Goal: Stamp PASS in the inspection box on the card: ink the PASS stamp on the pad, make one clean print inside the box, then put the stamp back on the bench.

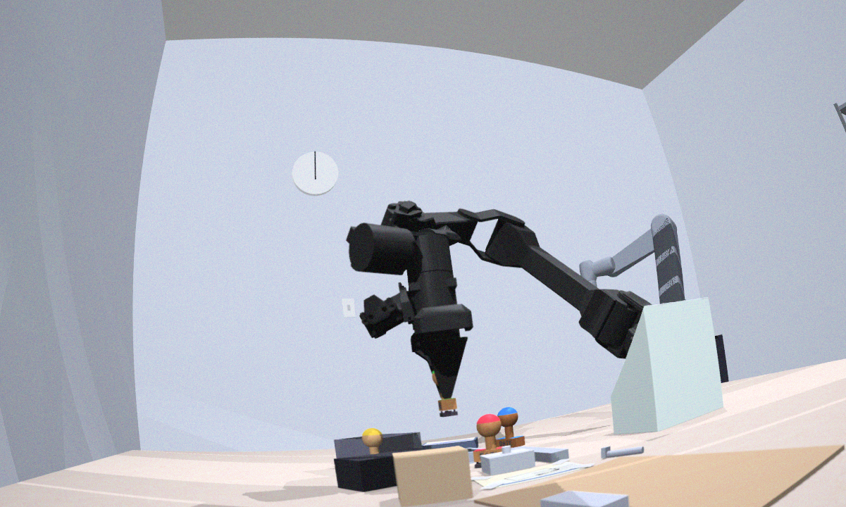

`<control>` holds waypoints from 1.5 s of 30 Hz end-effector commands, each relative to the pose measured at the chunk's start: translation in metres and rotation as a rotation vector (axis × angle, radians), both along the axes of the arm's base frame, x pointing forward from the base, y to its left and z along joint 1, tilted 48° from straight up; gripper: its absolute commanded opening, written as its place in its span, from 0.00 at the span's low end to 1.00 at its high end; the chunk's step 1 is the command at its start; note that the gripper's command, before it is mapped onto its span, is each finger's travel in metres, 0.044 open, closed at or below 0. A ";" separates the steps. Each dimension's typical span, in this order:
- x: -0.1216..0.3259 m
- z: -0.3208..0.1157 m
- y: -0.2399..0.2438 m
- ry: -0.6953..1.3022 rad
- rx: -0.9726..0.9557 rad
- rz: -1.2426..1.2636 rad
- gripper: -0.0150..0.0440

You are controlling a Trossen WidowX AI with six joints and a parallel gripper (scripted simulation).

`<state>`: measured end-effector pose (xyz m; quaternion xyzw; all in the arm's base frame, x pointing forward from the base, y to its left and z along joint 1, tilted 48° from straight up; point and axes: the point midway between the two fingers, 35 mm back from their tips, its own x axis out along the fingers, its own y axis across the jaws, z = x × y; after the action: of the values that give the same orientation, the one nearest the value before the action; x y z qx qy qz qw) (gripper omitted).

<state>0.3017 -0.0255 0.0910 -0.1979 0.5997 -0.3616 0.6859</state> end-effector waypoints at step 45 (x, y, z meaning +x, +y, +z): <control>-0.012 -0.130 0.120 -0.938 0.034 -0.862 0.25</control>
<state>0.2925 0.0844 -0.0291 0.2164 0.2977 -0.6326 0.6815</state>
